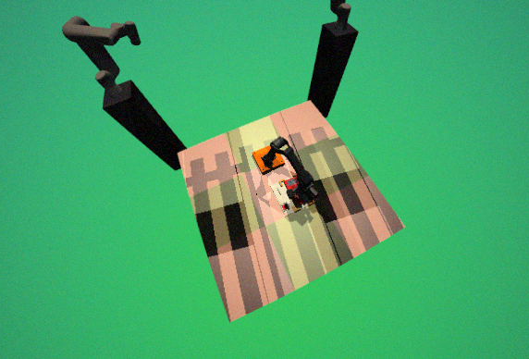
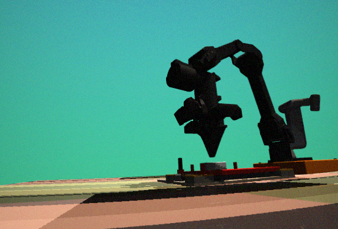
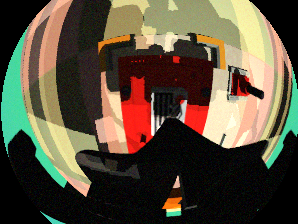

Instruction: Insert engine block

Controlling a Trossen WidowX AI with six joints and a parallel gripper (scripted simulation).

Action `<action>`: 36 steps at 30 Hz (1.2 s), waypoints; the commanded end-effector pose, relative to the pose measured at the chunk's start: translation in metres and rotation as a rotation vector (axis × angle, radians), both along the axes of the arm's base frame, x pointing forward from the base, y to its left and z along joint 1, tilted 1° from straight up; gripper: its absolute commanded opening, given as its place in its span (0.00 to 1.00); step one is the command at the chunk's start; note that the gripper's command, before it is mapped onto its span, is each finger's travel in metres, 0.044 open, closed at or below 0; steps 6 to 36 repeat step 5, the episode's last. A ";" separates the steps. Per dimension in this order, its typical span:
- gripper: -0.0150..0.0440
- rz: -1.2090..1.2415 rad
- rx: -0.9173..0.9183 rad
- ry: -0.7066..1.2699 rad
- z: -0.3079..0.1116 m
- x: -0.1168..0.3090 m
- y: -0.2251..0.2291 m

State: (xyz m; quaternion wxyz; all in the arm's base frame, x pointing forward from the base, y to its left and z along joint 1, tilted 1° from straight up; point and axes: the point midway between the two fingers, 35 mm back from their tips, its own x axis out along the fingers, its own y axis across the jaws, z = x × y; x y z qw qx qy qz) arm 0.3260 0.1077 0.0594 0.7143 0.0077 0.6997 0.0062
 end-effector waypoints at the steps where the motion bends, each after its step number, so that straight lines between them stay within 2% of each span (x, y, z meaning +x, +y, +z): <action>1: 0.25 -0.004 0.002 -0.001 0.001 0.000 0.000; 36: 0.25 -0.004 0.002 -0.001 0.001 0.000 0.000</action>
